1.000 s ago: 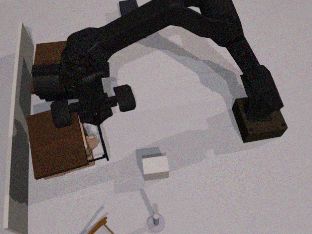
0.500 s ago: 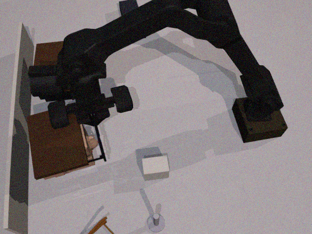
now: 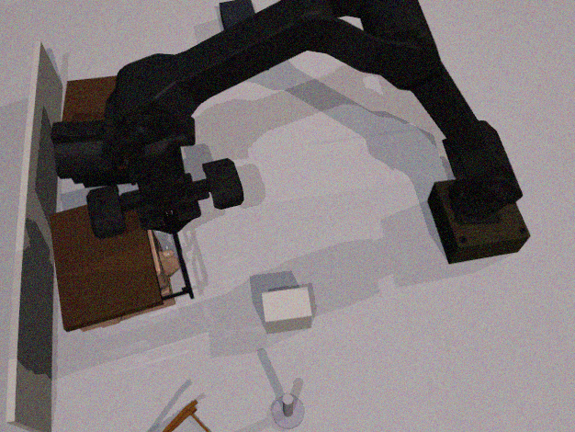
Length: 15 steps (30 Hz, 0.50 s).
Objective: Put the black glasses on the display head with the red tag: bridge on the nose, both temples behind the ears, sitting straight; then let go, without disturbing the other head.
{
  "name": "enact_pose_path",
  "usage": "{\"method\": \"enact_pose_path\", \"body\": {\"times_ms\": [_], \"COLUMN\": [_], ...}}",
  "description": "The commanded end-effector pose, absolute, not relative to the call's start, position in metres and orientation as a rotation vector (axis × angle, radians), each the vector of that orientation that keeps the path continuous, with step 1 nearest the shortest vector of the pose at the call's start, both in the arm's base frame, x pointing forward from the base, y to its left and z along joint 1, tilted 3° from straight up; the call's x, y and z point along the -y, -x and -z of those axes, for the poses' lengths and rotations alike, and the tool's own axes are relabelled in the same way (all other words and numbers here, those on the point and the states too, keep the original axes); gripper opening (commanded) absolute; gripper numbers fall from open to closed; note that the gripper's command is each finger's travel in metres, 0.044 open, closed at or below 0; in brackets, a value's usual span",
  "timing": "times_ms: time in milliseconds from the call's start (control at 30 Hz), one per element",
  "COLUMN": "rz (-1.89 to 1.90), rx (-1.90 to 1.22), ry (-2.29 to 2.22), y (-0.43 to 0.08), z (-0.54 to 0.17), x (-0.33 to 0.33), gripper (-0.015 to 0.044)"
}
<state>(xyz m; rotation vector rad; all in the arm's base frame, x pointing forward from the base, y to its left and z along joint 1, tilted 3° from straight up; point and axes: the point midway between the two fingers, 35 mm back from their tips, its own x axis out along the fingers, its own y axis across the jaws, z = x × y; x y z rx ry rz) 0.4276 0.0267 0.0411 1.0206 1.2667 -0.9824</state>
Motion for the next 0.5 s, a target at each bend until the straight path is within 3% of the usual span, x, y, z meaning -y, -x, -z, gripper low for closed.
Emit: {"method": "enact_pose_path", "body": {"times_ms": [0,200,333,467], "rz": [0.988,0.988,0.983,0.983], "rx": [-1.265,-1.265,-1.268,-1.268], "ry": [-1.020,-1.020,-1.020,-1.020], "y": [-0.4270,-0.4270,-0.4273,-0.4273], "z": [-0.0379,-0.0376,-0.0389,-0.0389], "x": [-0.0261,-0.0261,-0.0266,-0.0266], "gripper": [0.0000,0.0000,0.0105,0.0107]}}
